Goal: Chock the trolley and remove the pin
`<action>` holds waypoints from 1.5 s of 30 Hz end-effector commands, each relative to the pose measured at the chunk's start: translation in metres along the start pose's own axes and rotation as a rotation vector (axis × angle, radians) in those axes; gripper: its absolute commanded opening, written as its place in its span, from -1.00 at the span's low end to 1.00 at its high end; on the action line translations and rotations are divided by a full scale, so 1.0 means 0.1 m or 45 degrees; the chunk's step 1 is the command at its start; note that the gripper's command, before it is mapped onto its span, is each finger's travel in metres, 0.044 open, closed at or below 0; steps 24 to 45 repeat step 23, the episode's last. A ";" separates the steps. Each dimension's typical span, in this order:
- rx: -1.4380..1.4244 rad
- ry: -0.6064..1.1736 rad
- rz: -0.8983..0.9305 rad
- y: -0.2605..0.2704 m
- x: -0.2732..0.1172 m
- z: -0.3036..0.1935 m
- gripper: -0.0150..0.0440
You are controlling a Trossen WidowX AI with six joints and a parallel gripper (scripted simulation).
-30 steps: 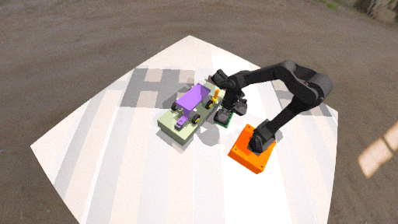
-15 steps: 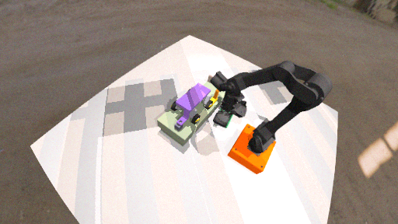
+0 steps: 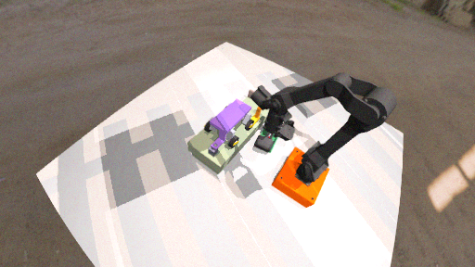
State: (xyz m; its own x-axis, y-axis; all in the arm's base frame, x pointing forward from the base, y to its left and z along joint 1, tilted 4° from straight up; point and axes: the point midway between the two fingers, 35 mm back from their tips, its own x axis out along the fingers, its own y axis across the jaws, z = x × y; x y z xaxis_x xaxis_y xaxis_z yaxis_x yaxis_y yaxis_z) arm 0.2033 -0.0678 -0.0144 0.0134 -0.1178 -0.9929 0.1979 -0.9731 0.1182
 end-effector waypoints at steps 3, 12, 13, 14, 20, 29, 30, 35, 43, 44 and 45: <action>0.003 -0.003 0.001 0.02 -0.12 0.00 0.66; 0.005 -0.005 0.001 0.05 -0.39 0.03 1.00; 0.005 -0.005 0.001 0.05 -0.41 0.03 1.00; 0.005 -0.005 0.001 0.06 -0.44 0.03 1.00; 0.005 -0.005 0.002 0.09 -0.66 0.04 1.00; 0.005 -0.005 0.002 0.11 -0.76 0.03 1.00; 0.005 -0.005 0.002 0.11 -0.76 0.03 1.00; 0.005 -0.005 0.002 0.11 -0.76 0.03 1.00; 0.005 -0.005 0.002 0.11 -0.76 0.03 1.00; 0.005 -0.005 0.002 0.11 -0.76 0.03 1.00; 0.005 -0.005 0.002 0.11 -0.76 0.03 1.00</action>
